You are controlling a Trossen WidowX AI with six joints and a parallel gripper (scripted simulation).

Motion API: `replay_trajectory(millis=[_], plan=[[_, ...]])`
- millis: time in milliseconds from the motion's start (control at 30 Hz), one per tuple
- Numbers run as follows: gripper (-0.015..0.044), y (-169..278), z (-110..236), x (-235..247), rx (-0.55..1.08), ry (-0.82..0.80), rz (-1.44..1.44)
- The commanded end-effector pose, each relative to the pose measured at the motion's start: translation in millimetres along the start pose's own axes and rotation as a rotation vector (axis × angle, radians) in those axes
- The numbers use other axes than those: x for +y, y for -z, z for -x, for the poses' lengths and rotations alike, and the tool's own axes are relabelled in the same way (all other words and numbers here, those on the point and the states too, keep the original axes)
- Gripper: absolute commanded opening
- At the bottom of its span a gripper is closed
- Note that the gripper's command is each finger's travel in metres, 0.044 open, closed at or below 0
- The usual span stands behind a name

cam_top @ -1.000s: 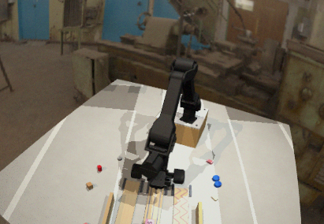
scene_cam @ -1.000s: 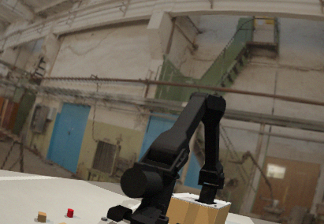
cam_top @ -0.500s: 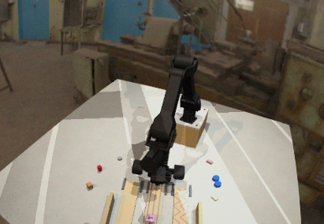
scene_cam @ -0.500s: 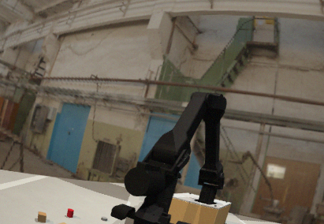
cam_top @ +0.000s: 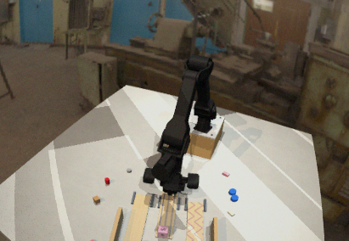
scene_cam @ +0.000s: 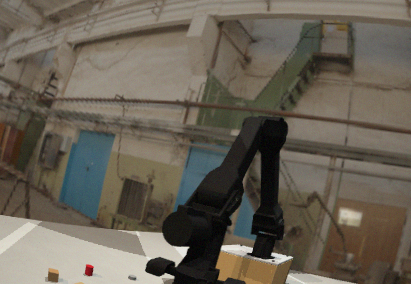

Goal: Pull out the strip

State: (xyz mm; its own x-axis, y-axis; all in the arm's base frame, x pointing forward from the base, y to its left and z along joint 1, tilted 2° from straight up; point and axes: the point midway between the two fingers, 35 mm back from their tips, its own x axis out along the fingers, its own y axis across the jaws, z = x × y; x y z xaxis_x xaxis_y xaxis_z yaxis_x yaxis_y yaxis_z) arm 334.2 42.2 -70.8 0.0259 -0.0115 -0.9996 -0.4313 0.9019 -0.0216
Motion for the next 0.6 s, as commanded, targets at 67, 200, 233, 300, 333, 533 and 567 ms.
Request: replay_trajectory(millis=[67, 200, 233, 300, 333, 533, 567], plan=[[0.0000, 16, -4, 0, 0.019, -0.006, 0.001], [0.0000, 22, -4, 0, 0.019, -0.006, 0.001], [0.0000, 24, -4, 0, 0.019, -0.006, 0.001], [0.0000, 27, -4, 0, 0.020, -0.006, 0.001], [0.0000, 28, -4, 0, 0.020, -0.006, 0.001], [0.0000, 37, -4, 0, 0.021, -0.006, 0.001], [0.0000, 39, -4, 0, 0.021, -0.006, 0.001]])
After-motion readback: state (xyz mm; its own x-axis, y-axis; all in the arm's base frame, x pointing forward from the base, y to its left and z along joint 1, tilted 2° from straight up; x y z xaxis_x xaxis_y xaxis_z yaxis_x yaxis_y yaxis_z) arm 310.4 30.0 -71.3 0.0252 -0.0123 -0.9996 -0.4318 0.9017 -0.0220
